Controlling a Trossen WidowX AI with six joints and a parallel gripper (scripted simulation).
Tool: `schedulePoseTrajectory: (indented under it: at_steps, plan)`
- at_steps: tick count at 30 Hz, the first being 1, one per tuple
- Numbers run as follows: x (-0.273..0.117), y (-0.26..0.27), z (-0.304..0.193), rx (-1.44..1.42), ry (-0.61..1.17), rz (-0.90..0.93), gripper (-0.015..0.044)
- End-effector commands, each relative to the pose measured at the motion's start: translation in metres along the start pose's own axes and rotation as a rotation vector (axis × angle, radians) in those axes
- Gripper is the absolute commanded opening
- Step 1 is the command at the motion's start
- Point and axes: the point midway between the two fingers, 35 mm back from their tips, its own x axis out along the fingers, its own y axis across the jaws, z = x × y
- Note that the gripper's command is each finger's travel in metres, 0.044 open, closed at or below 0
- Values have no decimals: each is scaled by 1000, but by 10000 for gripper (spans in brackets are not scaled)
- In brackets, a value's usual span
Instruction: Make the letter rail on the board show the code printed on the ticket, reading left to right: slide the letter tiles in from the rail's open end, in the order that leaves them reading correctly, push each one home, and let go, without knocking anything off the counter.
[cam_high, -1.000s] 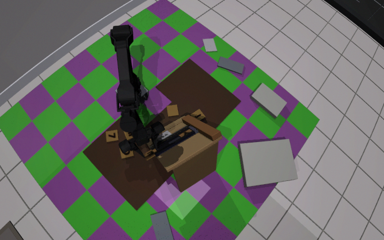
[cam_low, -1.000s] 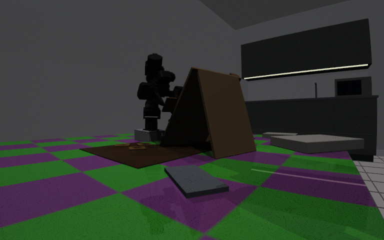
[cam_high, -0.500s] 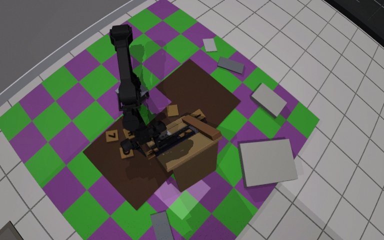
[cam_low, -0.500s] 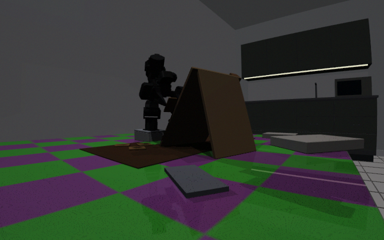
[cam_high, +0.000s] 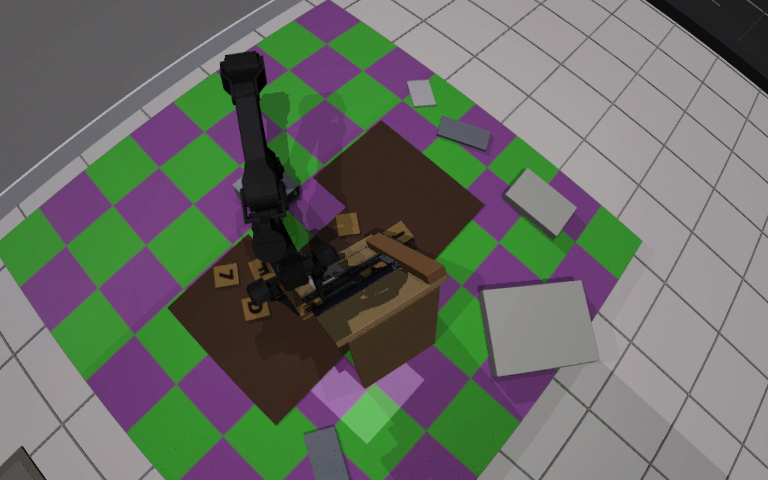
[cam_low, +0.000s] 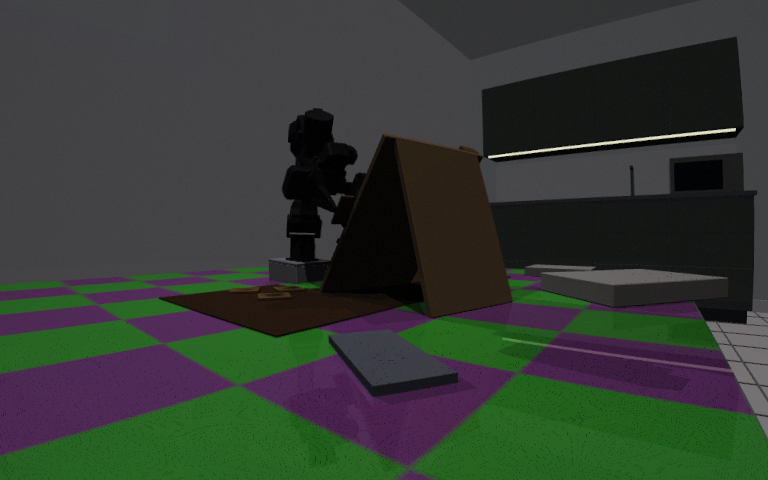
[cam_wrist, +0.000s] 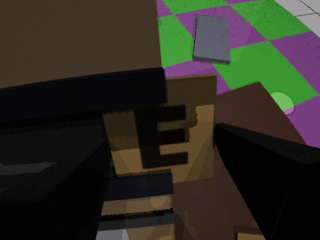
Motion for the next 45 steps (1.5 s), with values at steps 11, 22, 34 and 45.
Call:
schedulePoseTrajectory:
  at_steps: [11,22,34,45]
  plan:
    - [0,7,-1,3,0,-2,0]
    - [0,13,-1,4,0,-2,0]
    - [0,16,0,4,0,-2,0]
    - [0,22,0,4,0,-1,0]
